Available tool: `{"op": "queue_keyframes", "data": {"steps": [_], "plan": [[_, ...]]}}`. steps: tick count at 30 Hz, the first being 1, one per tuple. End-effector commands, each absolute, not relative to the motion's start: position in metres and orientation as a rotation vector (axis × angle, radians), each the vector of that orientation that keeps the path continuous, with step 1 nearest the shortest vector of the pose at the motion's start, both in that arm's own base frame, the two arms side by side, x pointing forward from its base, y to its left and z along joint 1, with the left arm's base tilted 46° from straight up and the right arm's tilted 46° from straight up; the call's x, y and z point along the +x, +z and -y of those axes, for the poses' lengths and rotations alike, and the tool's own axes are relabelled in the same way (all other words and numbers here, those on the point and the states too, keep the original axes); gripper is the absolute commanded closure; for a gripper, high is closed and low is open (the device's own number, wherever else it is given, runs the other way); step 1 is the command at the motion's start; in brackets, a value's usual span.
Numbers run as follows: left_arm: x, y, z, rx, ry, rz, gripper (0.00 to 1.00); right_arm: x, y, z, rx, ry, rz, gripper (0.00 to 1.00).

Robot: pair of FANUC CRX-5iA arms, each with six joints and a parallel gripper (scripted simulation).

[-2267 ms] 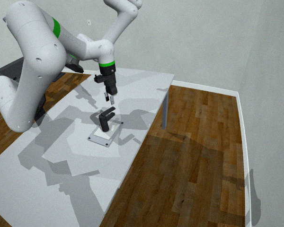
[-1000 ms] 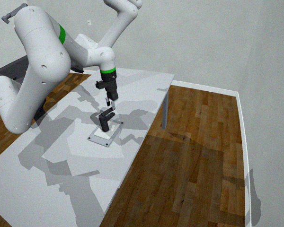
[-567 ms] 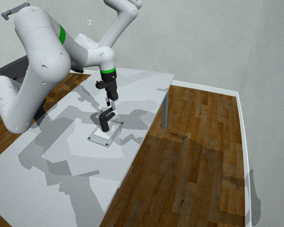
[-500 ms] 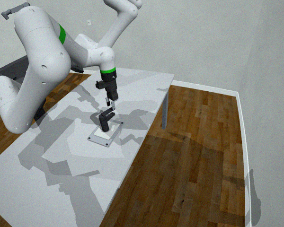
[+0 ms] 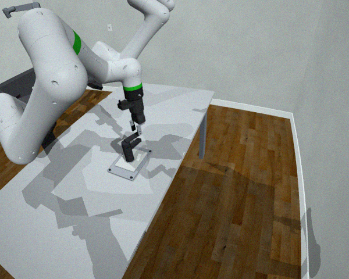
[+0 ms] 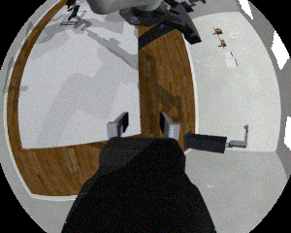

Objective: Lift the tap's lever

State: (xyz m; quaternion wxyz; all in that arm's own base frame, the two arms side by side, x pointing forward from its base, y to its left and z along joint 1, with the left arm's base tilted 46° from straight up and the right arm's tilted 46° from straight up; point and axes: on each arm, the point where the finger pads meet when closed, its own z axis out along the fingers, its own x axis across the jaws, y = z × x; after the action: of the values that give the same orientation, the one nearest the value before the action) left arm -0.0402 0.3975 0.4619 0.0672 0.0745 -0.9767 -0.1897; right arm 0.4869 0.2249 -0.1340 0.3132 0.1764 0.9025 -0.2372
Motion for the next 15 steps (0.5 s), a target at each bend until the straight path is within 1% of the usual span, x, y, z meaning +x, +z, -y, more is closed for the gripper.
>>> {"op": "queue_keyframes", "data": {"steps": [1,15], "plan": [[-0.0404,0.4626,-0.3974,0.225,-0.574,2.943,0.00,0.4872,-0.1339,-0.2258,0.464,-0.623,-2.380,0.00],[-0.0404,0.4626,-0.3974,0.225,-0.574,2.943,0.00,0.4929,-0.1420,-0.2195,0.464,-0.623,-2.380,0.00]]}}
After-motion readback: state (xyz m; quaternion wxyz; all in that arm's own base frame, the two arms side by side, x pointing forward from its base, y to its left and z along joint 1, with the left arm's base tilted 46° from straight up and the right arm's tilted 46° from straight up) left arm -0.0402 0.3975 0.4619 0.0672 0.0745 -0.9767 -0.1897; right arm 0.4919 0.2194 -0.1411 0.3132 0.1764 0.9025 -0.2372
